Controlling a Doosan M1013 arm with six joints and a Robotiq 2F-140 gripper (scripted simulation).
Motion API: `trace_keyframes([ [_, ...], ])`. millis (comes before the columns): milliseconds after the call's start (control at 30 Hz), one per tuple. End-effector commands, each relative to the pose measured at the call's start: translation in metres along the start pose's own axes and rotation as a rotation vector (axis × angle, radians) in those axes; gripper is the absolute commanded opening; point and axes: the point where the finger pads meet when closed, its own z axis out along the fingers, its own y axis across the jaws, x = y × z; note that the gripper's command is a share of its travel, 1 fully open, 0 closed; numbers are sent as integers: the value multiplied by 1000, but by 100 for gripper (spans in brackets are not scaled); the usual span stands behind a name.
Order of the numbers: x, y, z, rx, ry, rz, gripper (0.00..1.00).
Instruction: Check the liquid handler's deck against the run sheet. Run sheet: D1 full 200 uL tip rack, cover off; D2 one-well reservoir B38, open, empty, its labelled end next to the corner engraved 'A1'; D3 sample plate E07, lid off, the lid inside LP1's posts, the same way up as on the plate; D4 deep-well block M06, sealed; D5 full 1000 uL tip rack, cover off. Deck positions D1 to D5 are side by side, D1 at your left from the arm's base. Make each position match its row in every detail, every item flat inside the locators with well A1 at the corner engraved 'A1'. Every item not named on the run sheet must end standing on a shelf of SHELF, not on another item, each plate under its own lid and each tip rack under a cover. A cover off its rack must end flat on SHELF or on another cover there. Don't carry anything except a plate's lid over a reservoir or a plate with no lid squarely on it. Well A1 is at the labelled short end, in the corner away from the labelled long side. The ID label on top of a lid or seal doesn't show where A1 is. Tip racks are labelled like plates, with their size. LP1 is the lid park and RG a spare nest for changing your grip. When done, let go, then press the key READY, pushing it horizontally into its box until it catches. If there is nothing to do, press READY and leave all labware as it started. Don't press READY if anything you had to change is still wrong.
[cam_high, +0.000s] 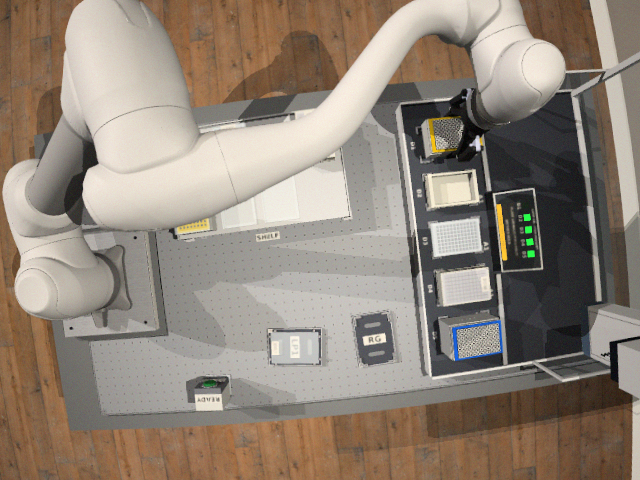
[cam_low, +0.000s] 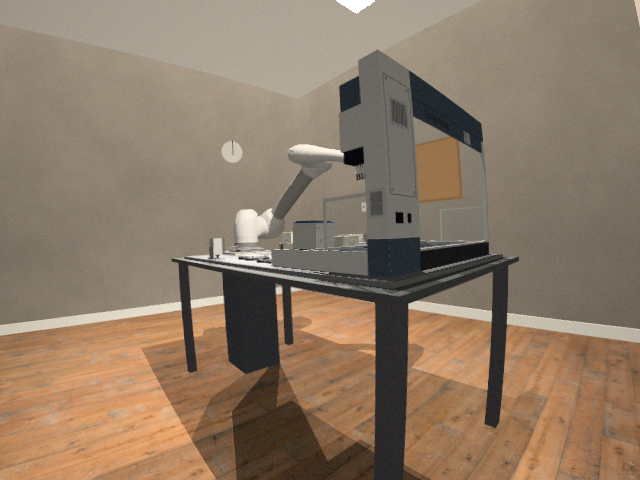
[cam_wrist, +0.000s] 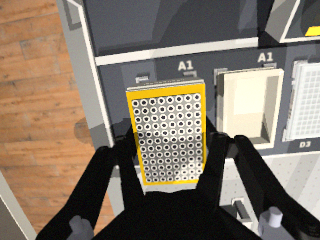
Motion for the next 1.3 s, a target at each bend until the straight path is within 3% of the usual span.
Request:
trace_keyframes([
  [0,0,0,2,1,2,0,10],
  [433,0,0,23,1,2,0,10],
  [1267,0,0,25,1,2,0,10],
])
